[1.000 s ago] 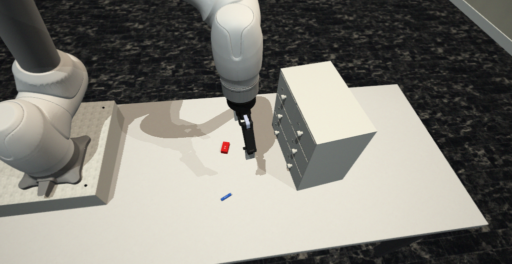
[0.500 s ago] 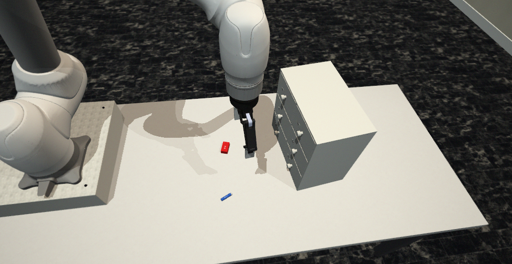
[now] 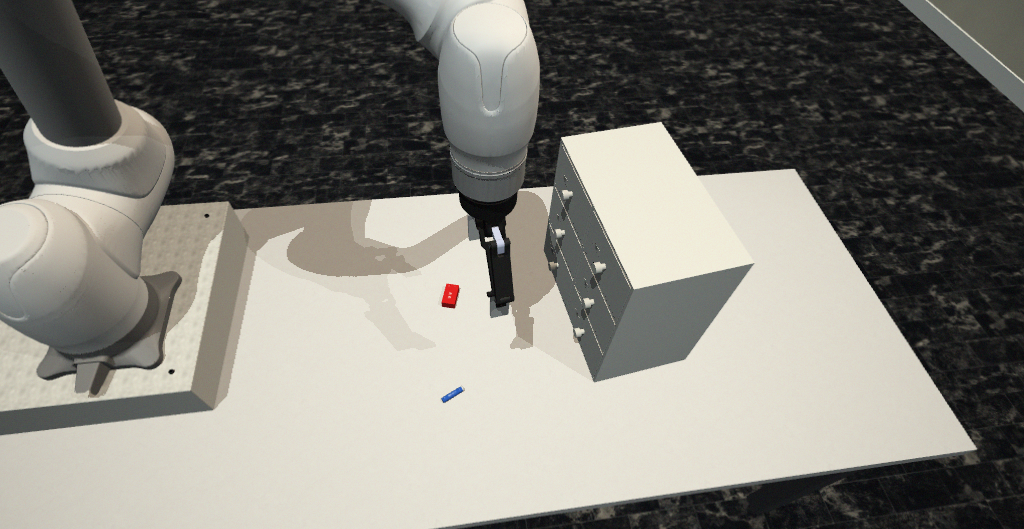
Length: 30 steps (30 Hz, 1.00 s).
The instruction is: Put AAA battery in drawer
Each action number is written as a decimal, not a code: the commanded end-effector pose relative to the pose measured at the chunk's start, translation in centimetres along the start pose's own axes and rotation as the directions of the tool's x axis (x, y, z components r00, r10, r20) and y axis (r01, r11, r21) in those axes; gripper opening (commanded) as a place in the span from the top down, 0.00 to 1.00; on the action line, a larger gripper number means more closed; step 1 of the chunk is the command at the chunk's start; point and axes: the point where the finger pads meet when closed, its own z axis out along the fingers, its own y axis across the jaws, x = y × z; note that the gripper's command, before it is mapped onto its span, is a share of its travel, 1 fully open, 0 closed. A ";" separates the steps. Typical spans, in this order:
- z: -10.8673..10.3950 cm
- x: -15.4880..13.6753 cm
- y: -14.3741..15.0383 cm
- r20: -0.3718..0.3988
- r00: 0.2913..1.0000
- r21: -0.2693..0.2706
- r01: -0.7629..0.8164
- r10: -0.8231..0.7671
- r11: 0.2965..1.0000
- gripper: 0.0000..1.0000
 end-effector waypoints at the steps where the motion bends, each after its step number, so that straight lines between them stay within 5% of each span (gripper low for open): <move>1: 0.0 0.0 0.0 0.000 1.000 0.000 0.000 0.000 1.000 0.00; 6: 0.0 0.0 0.2 0.000 1.000 0.000 0.000 0.000 1.000 0.00; 9: 0.0 -0.4 6.3 0.000 1.000 -0.001 0.000 0.000 1.000 0.00; 11: 0.0 -0.4 6.3 0.000 1.000 -0.001 0.000 0.000 1.000 0.00; 12: 0.0 -0.4 9.5 0.000 1.000 -0.001 0.000 0.000 1.000 0.00; 14: 0.0 -0.4 9.5 0.000 1.000 -0.001 0.000 0.000 1.000 0.00; 17: 0.0 0.0 14.5 0.000 1.000 0.000 0.000 0.000 1.000 0.00; 30: 0.1 0.0 15.7 0.006 1.000 0.000 0.000 0.000 1.000 0.00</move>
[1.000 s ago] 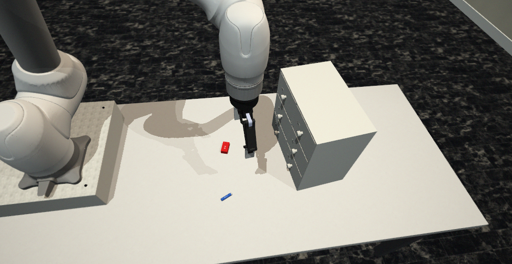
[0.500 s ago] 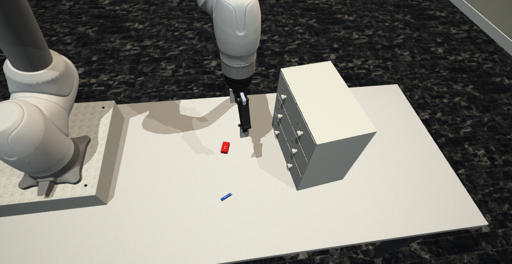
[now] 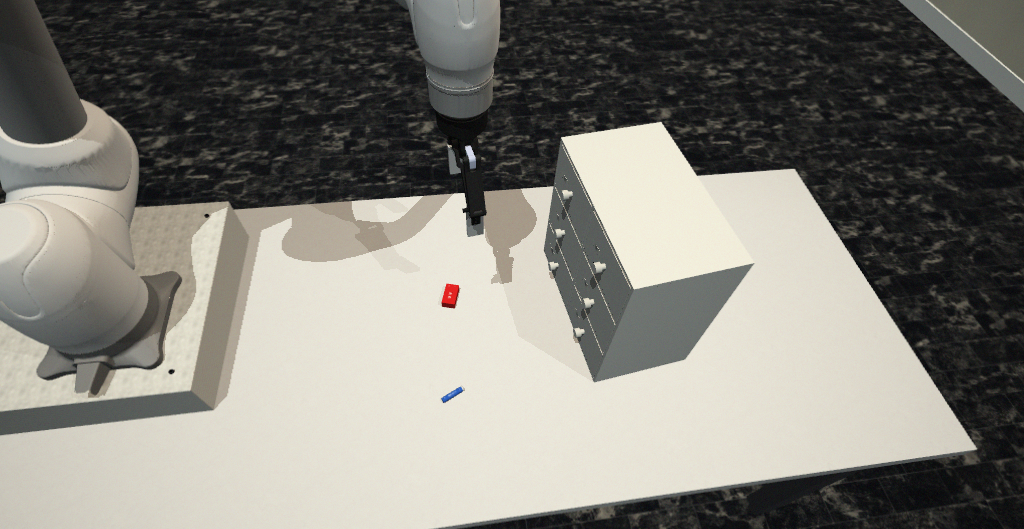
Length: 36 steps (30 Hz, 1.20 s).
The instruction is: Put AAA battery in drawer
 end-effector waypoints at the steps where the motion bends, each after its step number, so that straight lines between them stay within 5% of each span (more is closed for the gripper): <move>1: 0.0 0.0 0.0 0.006 1.000 0.000 0.000 0.000 1.000 0.00; 23: 1.2 -1.3 0.0 0.150 0.989 0.000 0.000 0.000 1.000 0.00; 36: 3.2 -3.3 0.0 0.380 0.925 0.000 0.000 0.000 1.000 0.00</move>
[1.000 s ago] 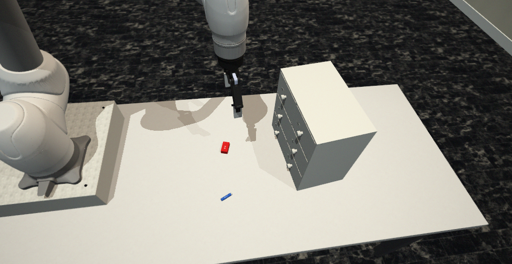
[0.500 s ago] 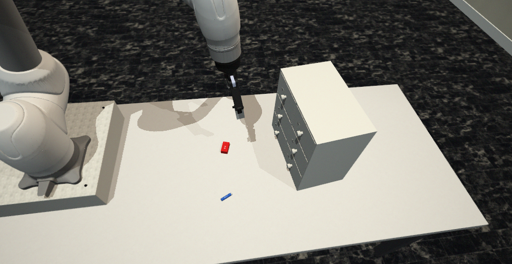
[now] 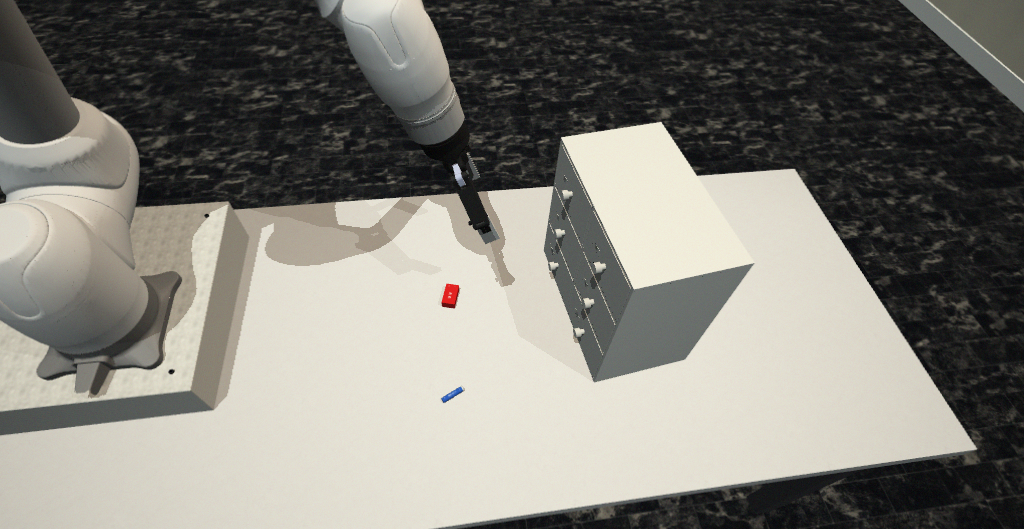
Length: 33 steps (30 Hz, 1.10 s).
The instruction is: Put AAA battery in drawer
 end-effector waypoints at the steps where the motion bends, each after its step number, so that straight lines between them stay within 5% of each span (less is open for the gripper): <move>1: 1.1 -0.5 0.0 0.098 0.995 0.001 -0.001 0.000 1.000 0.00; 13: 3.3 -1.7 0.0 0.314 0.949 0.001 -0.001 0.000 1.000 0.00; 33: 4.0 -2.1 -0.5 0.376 0.926 0.015 -0.006 0.000 1.000 0.00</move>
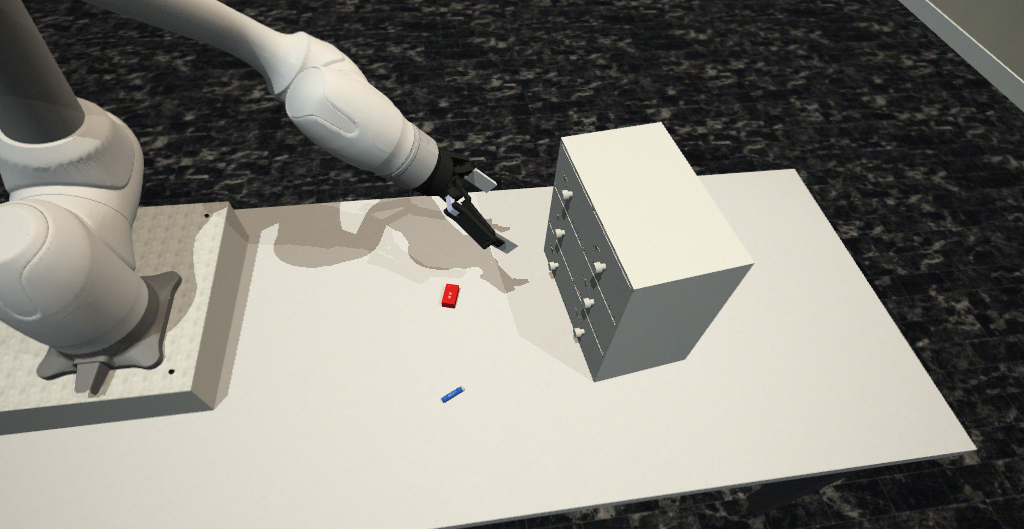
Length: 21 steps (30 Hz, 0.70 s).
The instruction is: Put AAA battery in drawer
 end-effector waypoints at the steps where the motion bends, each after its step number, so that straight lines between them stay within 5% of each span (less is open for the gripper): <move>1: 0.1 0.0 -0.1 0.017 1.000 0.030 -0.001 0.000 1.000 0.00; 21: 0.4 0.0 0.4 0.045 0.999 0.015 -0.001 0.000 1.000 0.00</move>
